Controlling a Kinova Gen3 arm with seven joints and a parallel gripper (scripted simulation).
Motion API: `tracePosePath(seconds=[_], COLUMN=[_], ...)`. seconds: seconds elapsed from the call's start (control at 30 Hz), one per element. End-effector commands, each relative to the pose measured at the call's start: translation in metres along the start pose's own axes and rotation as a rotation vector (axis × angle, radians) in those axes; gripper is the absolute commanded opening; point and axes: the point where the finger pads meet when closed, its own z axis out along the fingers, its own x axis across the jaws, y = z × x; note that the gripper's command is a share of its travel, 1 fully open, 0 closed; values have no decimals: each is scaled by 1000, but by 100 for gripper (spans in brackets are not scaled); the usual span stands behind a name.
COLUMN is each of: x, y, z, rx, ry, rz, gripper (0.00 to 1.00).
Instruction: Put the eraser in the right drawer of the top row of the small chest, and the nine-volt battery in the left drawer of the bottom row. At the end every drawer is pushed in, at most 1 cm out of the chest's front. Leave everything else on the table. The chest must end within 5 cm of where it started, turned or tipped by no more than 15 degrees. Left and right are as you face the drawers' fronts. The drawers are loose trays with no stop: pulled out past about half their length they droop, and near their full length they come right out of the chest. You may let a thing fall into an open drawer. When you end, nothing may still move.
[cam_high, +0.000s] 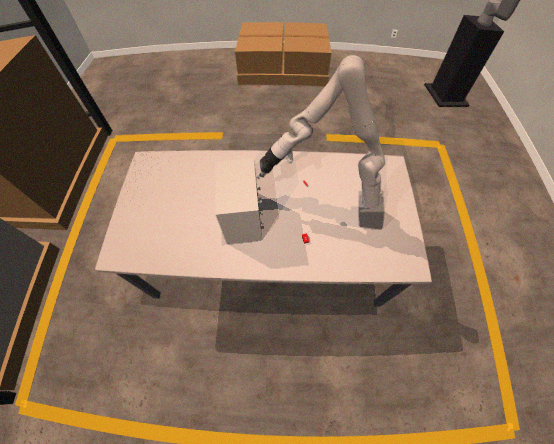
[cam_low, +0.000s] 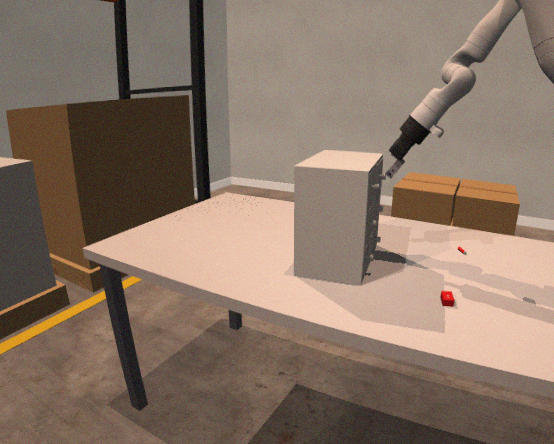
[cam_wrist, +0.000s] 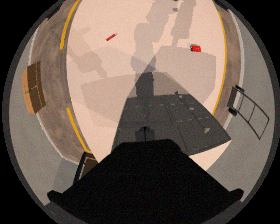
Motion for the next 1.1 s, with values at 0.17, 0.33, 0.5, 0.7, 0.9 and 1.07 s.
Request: tracePosePath(seconds=[0.17, 0.33, 0.5, 0.7, 0.9, 1.07], x=[0, 0, 0, 0, 1, 1], y=[-1, -1, -1, -1, -2, -12], z=[1, 1, 1, 1, 1, -5], rx=[6, 6, 6, 6, 7, 7], ry=[0, 0, 0, 0, 0, 0], rz=[12, 12, 12, 12, 12, 12], gripper=[0, 0, 0, 0, 0, 0])
